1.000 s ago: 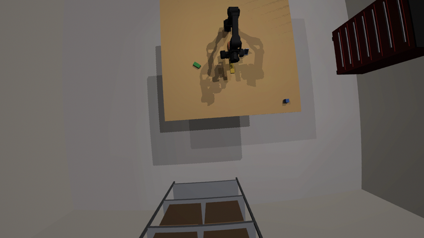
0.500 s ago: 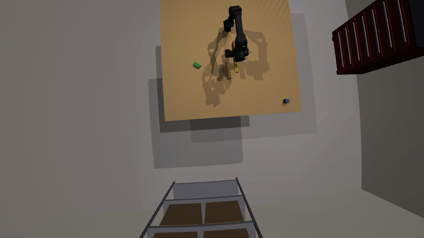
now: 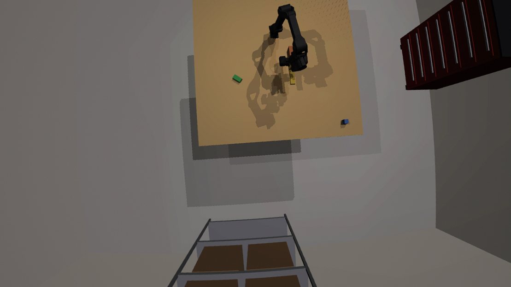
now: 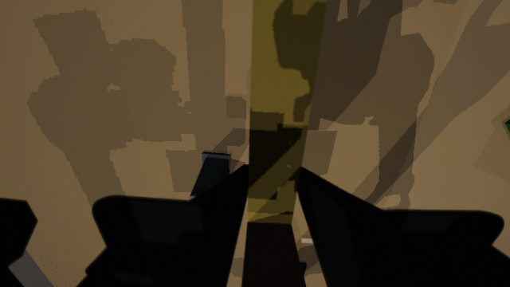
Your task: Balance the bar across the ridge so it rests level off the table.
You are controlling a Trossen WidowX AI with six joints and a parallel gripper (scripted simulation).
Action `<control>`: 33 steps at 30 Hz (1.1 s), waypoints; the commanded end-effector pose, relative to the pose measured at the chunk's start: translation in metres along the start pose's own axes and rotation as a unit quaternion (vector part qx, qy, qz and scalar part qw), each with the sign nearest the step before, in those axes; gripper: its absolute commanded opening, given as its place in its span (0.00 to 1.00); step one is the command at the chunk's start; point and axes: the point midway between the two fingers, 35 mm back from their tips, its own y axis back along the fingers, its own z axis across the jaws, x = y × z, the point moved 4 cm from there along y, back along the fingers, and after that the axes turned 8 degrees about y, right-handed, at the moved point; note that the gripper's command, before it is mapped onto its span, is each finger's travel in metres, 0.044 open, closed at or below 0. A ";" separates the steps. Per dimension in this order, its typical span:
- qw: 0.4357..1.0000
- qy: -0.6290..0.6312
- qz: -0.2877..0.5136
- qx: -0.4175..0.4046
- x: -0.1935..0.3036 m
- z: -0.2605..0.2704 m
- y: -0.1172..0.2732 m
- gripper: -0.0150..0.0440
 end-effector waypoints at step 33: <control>1.000 -0.018 -0.008 -0.006 0.032 0.080 -0.010 0.25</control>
